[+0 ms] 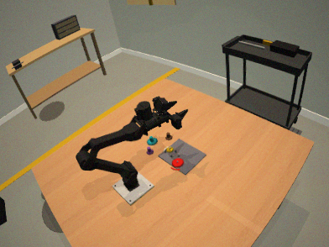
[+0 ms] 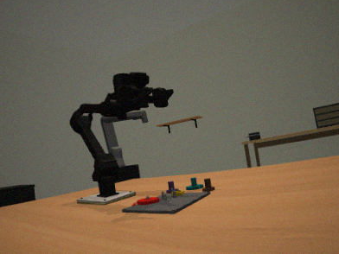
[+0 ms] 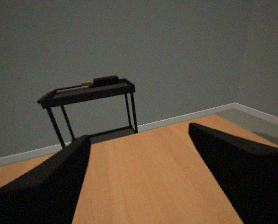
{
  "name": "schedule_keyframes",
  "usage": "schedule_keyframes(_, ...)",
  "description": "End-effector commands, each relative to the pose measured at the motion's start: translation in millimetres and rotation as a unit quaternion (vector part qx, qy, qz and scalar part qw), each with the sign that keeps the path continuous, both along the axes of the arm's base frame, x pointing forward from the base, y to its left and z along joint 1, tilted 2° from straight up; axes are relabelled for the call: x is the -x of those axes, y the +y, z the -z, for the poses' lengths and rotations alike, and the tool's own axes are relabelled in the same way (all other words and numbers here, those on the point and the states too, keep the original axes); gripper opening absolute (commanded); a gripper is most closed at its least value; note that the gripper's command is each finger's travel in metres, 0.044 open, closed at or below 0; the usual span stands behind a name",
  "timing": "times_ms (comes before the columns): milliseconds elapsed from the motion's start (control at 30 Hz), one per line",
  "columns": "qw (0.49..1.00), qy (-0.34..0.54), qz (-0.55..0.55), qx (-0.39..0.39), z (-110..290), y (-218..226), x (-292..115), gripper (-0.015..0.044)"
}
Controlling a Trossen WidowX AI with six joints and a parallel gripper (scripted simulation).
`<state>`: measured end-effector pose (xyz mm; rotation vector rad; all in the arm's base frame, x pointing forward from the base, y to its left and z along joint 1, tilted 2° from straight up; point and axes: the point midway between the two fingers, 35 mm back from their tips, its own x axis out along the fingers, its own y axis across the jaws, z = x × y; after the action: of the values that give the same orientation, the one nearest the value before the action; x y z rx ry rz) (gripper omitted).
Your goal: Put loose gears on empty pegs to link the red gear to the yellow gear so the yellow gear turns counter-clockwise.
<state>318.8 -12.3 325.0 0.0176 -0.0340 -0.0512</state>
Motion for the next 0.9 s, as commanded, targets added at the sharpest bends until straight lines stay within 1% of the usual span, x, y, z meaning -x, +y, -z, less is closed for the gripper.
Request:
schedule_keyframes(0, 1.000, 0.006, -0.003, -0.002, 1.7, 1.6, -1.6, 0.0426)
schedule_keyframes(33, 1.000, 0.023, -0.010, -0.008, 6.9, 6.3, -6.0, 0.0440)
schedule_keyframes(167, 0.985, 0.158, -0.060, -0.044, 49.9, 47.3, -31.7, 0.0440)
schedule_keyframes(267, 0.958, 0.265, -0.089, -0.060, 85.2, 82.0, -39.7, 0.0440)
schedule_keyframes(367, 0.921, 0.369, -0.107, -0.063, 120.1, 116.5, -37.3, 0.0440)
schedule_keyframes(500, 0.857, 0.500, -0.113, -0.048, 163.1, 158.5, -19.5, 0.0440)
schedule_keyframes(633, 0.770, 0.631, -0.093, -0.005, 204.0, 197.0, 19.3, 0.0440)
schedule_keyframes(700, 0.728, 0.681, -0.075, 0.025, 218.6, 210.4, 40.6, 0.0440)
schedule_keyframes(767, 0.712, 0.698, -0.067, 0.037, 223.2, 214.5, 48.6, 0.0440)
schedule_keyframes(867, 0.712, 0.698, -0.067, 0.037, 223.7, 213.2, 56.2, 0.0440)
